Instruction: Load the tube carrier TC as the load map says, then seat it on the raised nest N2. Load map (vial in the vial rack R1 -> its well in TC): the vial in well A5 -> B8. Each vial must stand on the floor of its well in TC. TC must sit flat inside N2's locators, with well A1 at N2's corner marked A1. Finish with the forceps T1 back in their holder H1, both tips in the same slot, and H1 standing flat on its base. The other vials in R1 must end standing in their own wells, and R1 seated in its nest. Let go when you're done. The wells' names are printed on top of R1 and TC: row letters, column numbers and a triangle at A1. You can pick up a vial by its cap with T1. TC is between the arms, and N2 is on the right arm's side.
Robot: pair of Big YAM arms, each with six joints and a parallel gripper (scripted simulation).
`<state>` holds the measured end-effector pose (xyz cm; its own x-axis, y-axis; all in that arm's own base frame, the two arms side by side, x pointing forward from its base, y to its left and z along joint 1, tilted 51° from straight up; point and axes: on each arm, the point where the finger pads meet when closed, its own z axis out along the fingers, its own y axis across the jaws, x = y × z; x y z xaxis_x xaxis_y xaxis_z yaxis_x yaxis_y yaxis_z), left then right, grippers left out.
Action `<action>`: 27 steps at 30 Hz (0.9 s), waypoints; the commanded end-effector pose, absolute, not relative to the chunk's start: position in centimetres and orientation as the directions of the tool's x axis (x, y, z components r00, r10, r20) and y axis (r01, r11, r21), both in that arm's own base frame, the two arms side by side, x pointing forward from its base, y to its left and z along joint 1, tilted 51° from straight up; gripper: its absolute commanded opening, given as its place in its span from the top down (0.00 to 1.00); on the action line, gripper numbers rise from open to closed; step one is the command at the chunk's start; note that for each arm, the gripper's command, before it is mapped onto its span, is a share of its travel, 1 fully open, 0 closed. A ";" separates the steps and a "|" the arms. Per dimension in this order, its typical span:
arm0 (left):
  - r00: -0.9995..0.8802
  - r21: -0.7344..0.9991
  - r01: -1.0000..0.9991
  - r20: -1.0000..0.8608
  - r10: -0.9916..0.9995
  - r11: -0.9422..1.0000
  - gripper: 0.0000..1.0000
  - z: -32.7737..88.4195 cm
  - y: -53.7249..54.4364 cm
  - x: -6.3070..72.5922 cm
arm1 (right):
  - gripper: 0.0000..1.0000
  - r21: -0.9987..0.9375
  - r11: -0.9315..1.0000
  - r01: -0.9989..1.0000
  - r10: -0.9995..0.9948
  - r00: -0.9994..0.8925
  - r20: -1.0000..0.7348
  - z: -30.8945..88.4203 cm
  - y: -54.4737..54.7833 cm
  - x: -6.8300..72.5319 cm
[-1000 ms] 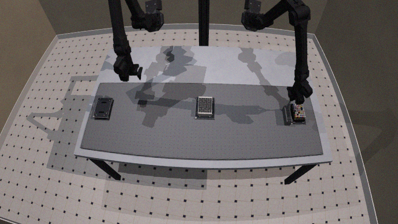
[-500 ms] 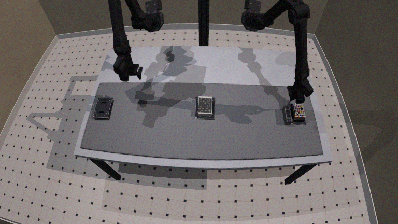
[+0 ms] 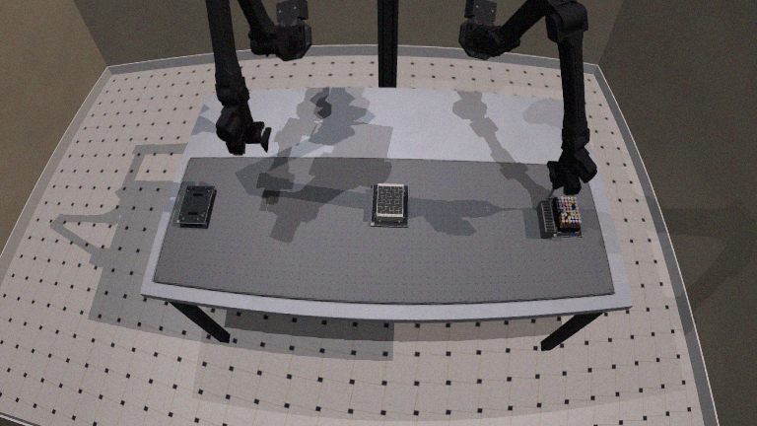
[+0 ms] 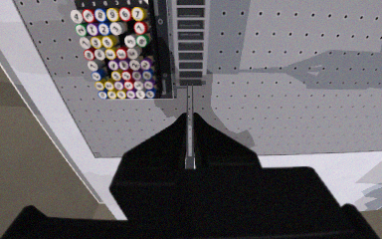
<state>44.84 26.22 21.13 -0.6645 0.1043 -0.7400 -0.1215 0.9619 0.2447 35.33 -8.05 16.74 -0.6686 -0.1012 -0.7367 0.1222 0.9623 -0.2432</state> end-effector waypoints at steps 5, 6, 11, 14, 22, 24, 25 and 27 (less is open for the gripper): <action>-0.662 0.255 -0.123 -0.741 0.112 0.959 0.93 22.0 26.3 43.9 | 0.00 -0.253 0.961 0.114 -0.118 -0.657 -0.744 17.5 -8.0 35.6; -0.662 0.255 -0.123 -0.741 0.112 0.959 0.93 22.0 26.3 43.8 | 0.00 -0.253 0.961 0.114 -0.118 -0.657 -0.744 17.5 -8.0 35.6; -0.669 0.250 -0.116 -0.735 0.110 0.961 0.93 21.6 26.1 43.9 | 0.00 -0.253 0.961 0.114 -0.118 -0.657 -0.744 17.5 -8.0 35.6; -0.659 0.257 -0.123 -0.743 0.114 0.959 0.93 22.4 26.2 43.6 | 0.00 -0.253 0.961 0.114 -0.118 -0.657 -0.744 17.5 -8.0 35.6; -0.668 0.251 -0.121 -0.737 0.108 0.960 0.93 22.2 26.0 43.2 | 0.00 -0.253 0.961 0.114 -0.118 -0.657 -0.744 17.5 -8.0 35.6; -0.663 0.255 -0.123 -0.741 0.112 0.959 0.93 22.6 26.0 43.0 | 0.00 -0.253 0.961 0.114 -0.118 -0.657 -0.744 17.5 -8.0 35.6; -0.663 0.255 -0.123 -0.741 0.112 0.959 0.93 22.6 26.0 43.0 | 0.00 -0.253 0.961 0.114 -0.118 -0.657 -0.744 17.5 -8.0 35.6; -0.661 0.255 -0.118 -0.742 0.116 0.960 0.93 22.6 25.8 43.3 | 0.00 -0.253 0.961 0.114 -0.118 -0.657 -0.744 17.5 -8.0 35.6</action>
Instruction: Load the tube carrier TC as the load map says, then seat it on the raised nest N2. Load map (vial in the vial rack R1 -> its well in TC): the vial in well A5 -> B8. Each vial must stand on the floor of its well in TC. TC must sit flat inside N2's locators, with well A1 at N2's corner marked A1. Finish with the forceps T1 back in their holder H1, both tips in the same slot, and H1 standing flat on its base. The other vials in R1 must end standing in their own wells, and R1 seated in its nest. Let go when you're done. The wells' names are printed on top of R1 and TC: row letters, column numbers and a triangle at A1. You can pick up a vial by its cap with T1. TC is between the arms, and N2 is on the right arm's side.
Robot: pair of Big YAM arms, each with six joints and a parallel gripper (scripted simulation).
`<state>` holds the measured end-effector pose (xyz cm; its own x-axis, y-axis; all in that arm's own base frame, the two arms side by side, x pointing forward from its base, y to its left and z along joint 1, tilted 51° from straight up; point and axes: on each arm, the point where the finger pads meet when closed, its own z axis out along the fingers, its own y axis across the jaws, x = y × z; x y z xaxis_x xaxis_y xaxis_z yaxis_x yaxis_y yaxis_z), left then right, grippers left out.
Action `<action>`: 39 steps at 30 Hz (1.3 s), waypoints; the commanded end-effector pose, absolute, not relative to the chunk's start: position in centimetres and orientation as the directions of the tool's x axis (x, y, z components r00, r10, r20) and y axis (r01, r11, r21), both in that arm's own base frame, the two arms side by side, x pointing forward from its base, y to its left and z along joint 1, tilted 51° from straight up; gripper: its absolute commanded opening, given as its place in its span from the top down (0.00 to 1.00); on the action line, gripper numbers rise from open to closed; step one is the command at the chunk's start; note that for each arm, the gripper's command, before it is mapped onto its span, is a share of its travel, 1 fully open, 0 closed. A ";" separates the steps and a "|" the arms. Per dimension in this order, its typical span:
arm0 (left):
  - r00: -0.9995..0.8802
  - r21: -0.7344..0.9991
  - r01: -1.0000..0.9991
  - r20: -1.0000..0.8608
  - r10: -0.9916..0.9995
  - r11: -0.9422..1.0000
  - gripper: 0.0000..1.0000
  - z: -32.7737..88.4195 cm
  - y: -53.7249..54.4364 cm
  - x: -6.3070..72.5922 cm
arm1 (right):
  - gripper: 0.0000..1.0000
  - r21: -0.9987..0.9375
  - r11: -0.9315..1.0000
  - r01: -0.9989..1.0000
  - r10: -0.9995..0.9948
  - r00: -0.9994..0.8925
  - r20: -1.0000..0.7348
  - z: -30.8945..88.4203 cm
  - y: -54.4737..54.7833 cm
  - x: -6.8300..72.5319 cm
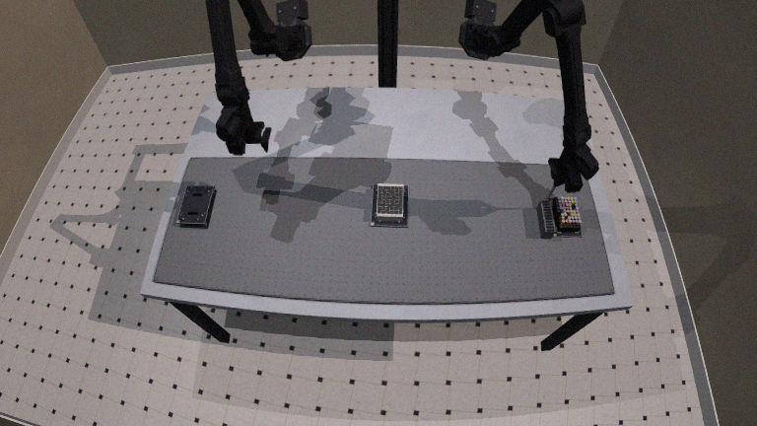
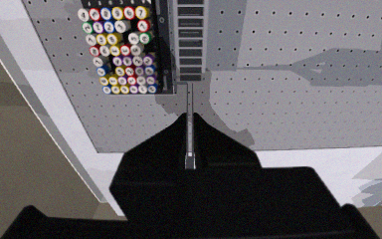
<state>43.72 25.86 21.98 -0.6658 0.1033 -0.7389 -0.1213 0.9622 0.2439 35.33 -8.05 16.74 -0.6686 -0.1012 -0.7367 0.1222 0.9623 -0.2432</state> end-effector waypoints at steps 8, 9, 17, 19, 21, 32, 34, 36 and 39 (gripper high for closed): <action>-0.657 0.251 -0.123 -0.746 0.111 0.960 0.93 22.9 26.0 43.7 | 0.00 -0.253 0.961 0.114 -0.118 -0.657 -0.744 17.5 -8.0 35.6; -0.657 0.251 -0.123 -0.746 0.111 0.960 0.93 22.9 26.0 43.7 | 0.00 -0.253 0.961 0.114 -0.118 -0.657 -0.744 17.5 -8.0 35.6; -0.631 0.133 -0.224 -0.775 -0.040 0.965 0.93 23.6 28.4 43.6 | 0.00 -0.253 0.961 0.114 -0.118 -0.657 -0.744 17.5 -8.0 35.6; -0.614 0.092 -0.258 -0.784 -0.090 0.962 0.93 24.1 29.0 43.7 | 0.00 -0.253 0.961 0.114 -0.118 -0.657 -0.744 17.5 -8.0 35.6; -0.595 0.050 -0.290 -0.791 -0.139 0.956 0.93 24.7 29.7 43.7 | 0.00 -0.253 0.961 0.114 -0.118 -0.657 -0.744 17.5 -8.0 35.6; -0.507 -0.139 -0.399 -0.790 -0.344 0.906 0.93 26.4 30.7 44.7 | 0.00 -0.253 0.961 0.114 -0.118 -0.657 -0.744 17.5 -8.0 35.6; -0.472 -0.178 -0.436 -0.789 -0.392 0.882 0.93 26.2 30.7 43.6 | 0.00 -0.253 0.961 0.114 -0.118 -0.657 -0.744 17.5 -8.0 35.6; -0.443 -0.217 -0.462 -0.784 -0.436 0.860 0.93 26.3 30.8 43.6 | 0.00 -0.253 0.961 0.114 -0.118 -0.657 -0.744 17.5 -8.0 35.6; -0.401 -0.277 -0.497 -0.767 -0.500 0.823 0.93 26.4 30.8 43.6 | 0.00 -0.253 0.961 0.114 -0.118 -0.657 -0.744 17.5 -8.0 35.6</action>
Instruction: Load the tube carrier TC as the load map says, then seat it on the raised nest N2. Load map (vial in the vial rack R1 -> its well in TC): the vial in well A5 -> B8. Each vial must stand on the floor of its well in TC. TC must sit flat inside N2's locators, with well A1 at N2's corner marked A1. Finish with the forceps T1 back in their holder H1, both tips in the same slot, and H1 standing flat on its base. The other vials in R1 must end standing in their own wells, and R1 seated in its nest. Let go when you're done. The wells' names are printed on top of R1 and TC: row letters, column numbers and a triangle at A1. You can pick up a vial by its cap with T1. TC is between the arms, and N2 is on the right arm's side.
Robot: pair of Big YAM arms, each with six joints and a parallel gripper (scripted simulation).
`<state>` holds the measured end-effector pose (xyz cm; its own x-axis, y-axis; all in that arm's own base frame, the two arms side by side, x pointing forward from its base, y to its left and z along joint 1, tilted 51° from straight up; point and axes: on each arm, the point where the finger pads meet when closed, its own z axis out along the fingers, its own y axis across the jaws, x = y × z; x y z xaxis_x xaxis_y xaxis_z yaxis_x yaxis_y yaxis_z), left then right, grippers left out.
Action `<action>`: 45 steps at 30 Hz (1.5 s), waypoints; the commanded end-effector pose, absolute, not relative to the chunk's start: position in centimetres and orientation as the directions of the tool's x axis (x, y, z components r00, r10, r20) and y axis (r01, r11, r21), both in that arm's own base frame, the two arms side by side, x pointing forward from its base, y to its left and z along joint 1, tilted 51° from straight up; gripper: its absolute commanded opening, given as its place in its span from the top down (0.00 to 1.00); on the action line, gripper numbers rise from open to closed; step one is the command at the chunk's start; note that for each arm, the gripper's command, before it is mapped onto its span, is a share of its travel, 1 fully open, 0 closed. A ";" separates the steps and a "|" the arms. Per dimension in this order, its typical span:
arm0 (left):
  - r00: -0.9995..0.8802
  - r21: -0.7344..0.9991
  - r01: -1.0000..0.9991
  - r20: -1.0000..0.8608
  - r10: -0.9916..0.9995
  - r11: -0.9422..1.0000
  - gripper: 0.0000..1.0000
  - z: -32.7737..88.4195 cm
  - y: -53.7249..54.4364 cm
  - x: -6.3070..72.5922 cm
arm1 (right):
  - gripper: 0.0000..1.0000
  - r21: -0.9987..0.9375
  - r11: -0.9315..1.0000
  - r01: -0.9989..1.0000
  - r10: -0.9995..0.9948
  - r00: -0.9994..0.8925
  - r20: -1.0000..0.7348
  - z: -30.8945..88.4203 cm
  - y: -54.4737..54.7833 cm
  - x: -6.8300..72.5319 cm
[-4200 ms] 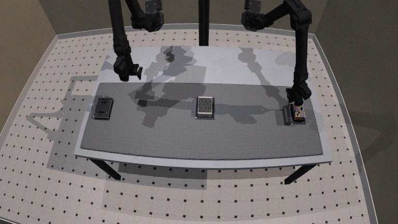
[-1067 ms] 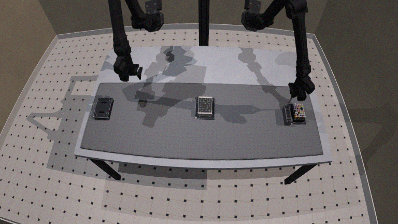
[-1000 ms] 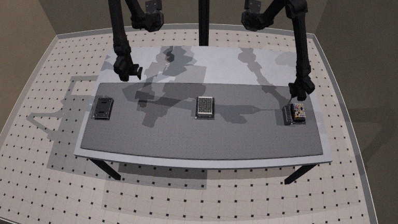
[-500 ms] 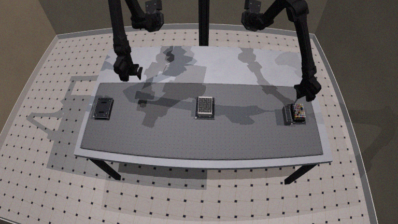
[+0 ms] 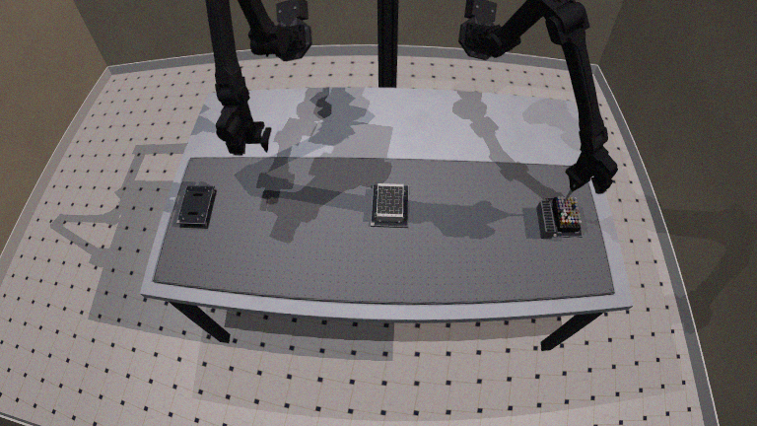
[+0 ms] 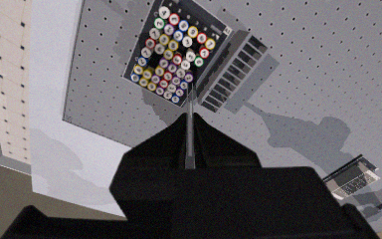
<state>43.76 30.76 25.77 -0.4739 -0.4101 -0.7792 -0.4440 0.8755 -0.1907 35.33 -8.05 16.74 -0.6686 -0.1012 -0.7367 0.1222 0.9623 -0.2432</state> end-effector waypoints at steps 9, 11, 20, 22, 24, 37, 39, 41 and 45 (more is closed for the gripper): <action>-0.335 -0.362 -0.540 -0.735 -0.589 0.760 0.93 26.5 30.6 43.7 | 0.00 -0.253 0.961 0.114 -0.118 -0.657 -0.744 17.5 -8.0 35.6; -0.341 -0.363 -0.542 -0.729 -0.593 0.758 0.93 26.2 30.5 43.7 | 0.00 -0.253 0.961 0.114 -0.118 -0.657 -0.744 17.5 -8.0 35.6; -0.352 -0.367 -0.543 -0.717 -0.601 0.755 0.93 25.9 30.0 43.5 | 0.00 -0.253 0.961 0.114 -0.118 -0.657 -0.744 17.5 -8.0 35.6; -0.357 -0.367 -0.545 -0.712 -0.604 0.754 0.93 25.3 30.3 43.9 | 0.00 -0.253 0.961 0.114 -0.118 -0.657 -0.744 17.5 -8.0 35.6; -0.352 -0.364 -0.551 -0.715 -0.604 0.751 0.93 25.4 30.5 43.7 | 0.00 -0.253 0.961 0.114 -0.118 -0.657 -0.744 17.5 -8.0 35.6; -0.350 -0.360 -0.550 -0.720 -0.599 0.754 0.93 25.4 30.6 43.8 | 0.00 -0.253 0.961 0.114 -0.118 -0.657 -0.744 17.5 -8.0 35.6; -0.350 -0.360 -0.550 -0.721 -0.599 0.754 0.93 25.5 30.6 43.8 | 0.00 -0.253 0.961 0.114 -0.118 -0.657 -0.744 17.5 -8.0 35.6; -0.349 -0.360 -0.549 -0.721 -0.598 0.754 0.93 25.5 30.6 43.8 | 0.00 -0.253 0.961 0.114 -0.118 -0.657 -0.744 17.5 -8.0 35.6; -0.349 -0.360 -0.549 -0.722 -0.598 0.754 0.93 25.5 30.6 43.8 | 0.00 -0.253 0.961 0.114 -0.118 -0.657 -0.744 17.5 -8.0 35.6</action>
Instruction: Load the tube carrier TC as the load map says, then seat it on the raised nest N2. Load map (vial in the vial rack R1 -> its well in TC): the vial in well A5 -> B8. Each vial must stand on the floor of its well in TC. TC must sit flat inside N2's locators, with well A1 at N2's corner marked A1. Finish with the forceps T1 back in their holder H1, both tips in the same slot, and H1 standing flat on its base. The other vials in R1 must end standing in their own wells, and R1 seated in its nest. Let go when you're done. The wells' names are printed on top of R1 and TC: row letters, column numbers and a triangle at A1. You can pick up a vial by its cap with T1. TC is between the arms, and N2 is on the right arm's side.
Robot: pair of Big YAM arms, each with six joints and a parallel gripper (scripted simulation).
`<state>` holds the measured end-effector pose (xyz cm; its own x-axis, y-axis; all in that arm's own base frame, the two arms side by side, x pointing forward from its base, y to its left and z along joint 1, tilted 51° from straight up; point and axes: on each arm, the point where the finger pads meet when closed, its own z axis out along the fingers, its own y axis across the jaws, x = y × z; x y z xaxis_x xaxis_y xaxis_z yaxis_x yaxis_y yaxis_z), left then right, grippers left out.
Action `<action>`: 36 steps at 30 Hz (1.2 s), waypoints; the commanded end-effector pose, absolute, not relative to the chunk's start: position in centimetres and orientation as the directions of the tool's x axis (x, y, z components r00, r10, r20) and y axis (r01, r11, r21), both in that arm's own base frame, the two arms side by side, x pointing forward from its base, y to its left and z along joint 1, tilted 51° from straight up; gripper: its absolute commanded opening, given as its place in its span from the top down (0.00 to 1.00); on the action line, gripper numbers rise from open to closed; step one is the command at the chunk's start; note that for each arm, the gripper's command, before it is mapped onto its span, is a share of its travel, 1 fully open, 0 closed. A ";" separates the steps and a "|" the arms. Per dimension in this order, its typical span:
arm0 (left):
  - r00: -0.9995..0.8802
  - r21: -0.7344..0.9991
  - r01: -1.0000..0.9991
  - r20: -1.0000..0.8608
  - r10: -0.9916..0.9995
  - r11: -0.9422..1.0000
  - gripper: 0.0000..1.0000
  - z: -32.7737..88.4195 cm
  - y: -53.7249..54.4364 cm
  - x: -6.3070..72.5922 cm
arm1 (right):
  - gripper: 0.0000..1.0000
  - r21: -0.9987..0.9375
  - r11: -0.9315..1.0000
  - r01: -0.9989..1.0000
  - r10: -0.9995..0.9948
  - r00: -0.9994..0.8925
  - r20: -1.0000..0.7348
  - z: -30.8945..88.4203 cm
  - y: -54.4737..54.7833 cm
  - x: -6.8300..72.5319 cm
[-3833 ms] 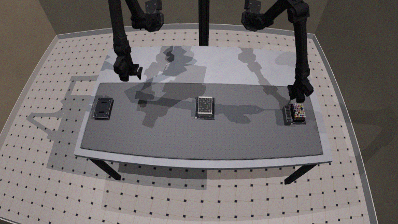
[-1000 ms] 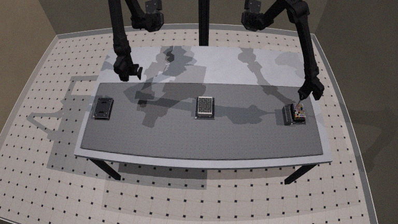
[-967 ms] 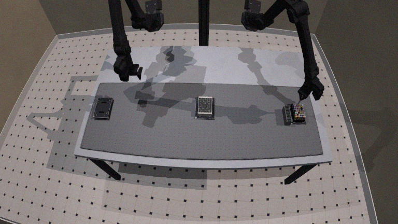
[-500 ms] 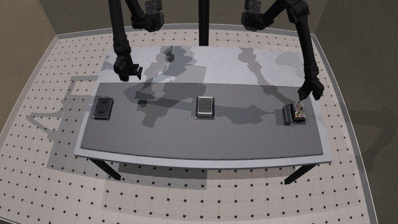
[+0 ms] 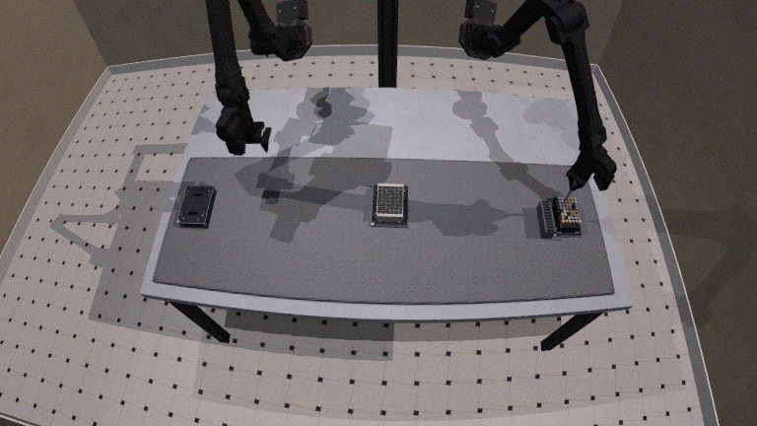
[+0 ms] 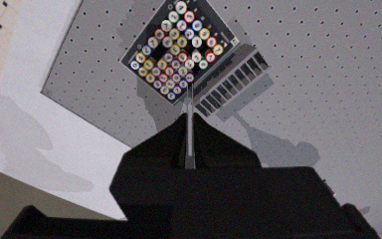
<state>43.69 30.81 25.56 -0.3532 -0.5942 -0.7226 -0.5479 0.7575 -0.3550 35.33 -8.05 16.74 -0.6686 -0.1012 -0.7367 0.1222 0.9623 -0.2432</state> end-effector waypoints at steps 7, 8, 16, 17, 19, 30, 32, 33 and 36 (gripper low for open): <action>-0.347 -0.359 -0.549 -0.724 -0.596 0.755 0.93 25.6 30.7 43.9 | 0.00 -0.253 0.961 0.114 -0.118 -0.657 -0.744 17.5 -8.0 35.6; -0.346 -0.359 -0.548 -0.725 -0.596 0.755 0.93 25.6 30.7 43.9 | 0.00 -0.253 0.961 0.114 -0.118 -0.657 -0.744 17.5 -8.0 35.6; -0.345 -0.359 -0.548 -0.726 -0.595 0.756 0.93 25.6 30.7 43.9 | 0.00 -0.253 0.961 0.114 -0.118 -0.657 -0.744 17.5 -8.0 35.6; -0.347 -0.359 -0.549 -0.724 -0.597 0.755 0.93 25.5 30.7 43.9 | 0.00 -0.253 0.961 0.114 -0.118 -0.657 -0.744 17.5 -8.0 35.6; -0.347 -0.359 -0.549 -0.724 -0.596 0.755 0.93 25.6 30.7 43.8 | 0.00 -0.253 0.961 0.114 -0.118 -0.657 -0.744 17.5 -8.0 35.6; -0.355 -0.361 -0.550 -0.715 -0.602 0.753 0.93 24.9 30.7 44.2 | 0.00 -0.253 0.961 0.114 -0.118 -0.657 -0.744 17.5 -8.0 35.6; -0.353 -0.362 -0.549 -0.717 -0.601 0.754 0.93 24.9 30.7 44.3 | 0.00 -0.253 0.961 0.114 -0.118 -0.657 -0.744 17.5 -8.0 35.6; -0.353 -0.362 -0.549 -0.717 -0.601 0.754 0.93 24.9 30.7 44.3 | 0.00 -0.253 0.961 0.114 -0.118 -0.657 -0.744 17.5 -8.0 35.6; -0.346 -0.361 -0.547 -0.724 -0.596 0.756 0.93 25.4 30.8 44.3 | 0.00 -0.253 0.961 0.114 -0.118 -0.657 -0.744 17.5 -8.0 35.6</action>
